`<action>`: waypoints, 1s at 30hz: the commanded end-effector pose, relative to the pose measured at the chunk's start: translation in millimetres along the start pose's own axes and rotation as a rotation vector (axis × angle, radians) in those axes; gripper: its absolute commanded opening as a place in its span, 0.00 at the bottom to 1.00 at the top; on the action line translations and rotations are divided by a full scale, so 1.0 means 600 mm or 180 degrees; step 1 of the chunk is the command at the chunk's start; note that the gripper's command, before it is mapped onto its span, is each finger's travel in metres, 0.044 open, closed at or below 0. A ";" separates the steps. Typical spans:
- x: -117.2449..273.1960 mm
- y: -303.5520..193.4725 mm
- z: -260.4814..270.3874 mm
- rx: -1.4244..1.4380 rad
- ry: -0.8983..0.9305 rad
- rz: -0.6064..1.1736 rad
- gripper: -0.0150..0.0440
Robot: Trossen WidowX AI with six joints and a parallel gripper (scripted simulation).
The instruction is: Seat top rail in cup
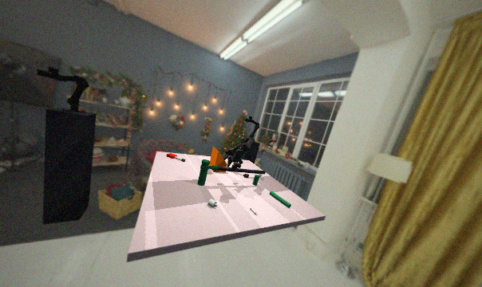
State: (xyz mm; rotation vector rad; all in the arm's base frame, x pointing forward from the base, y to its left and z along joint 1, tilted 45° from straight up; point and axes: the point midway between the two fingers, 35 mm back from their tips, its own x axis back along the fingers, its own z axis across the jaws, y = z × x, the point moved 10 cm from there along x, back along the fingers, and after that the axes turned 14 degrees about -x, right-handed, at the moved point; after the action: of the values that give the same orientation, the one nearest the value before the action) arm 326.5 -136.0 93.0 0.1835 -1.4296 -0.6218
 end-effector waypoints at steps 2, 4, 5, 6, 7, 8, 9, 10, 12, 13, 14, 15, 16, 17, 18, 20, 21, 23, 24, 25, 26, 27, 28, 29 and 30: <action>0.034 0.021 0.006 0.0011 -0.0033 0.0006 1.00; 0.031 0.015 0.004 0.0028 -0.0045 0.0012 1.00; 0.039 0.015 0.004 0.0028 -0.0045 0.0012 1.00; 0.051 0.015 0.005 0.0028 -0.0045 0.0013 1.00; 0.063 0.016 0.006 0.0027 -0.0044 0.0013 1.00; 0.077 0.016 0.007 0.0027 -0.0044 0.0013 1.00; 0.094 0.016 0.010 0.0027 -0.0043 0.0013 1.00; 0.105 0.016 0.011 0.0027 -0.0042 0.0012 1.00; 0.109 0.017 0.012 0.0027 -0.0042 0.0012 1.00; 0.109 0.017 0.012 0.0027 -0.0042 0.0012 1.00; 0.109 0.017 0.012 0.0027 -0.0042 0.0012 1.00; 0.109 0.017 0.012 0.0027 -0.0042 0.0012 1.00; 0.109 0.017 0.012 0.0027 -0.0042 0.0012 1.00; 0.109 0.017 0.012 0.0027 -0.0042 0.0012 1.00; 0.109 0.017 0.012 0.0027 -0.0042 0.0012 1.00; 0.109 0.017 0.012 0.0027 -0.0042 0.0012 1.00; 0.109 0.017 0.012 0.0027 -0.0042 0.0012 1.00; 0.109 0.017 0.012 0.0027 -0.0042 0.0012 1.00; 0.109 0.017 0.012 0.0027 -0.0042 0.0012 1.00; 0.109 0.017 0.012 0.0027 -0.0042 0.0012 1.00; 0.109 0.017 0.012 0.0027 -0.0042 0.0012 1.00; 0.109 0.017 0.012 0.0027 -0.0042 0.0012 1.00; 0.109 0.017 0.012 0.0027 -0.0042 0.0012 1.00; 0.109 0.017 0.012 0.0027 -0.0042 0.0012 1.00; 0.109 0.017 0.012 0.0027 -0.0042 0.0012 1.00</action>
State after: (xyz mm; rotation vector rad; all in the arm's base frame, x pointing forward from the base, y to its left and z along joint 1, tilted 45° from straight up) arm 323.5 -159.0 155.4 0.1811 -1.4455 -0.6216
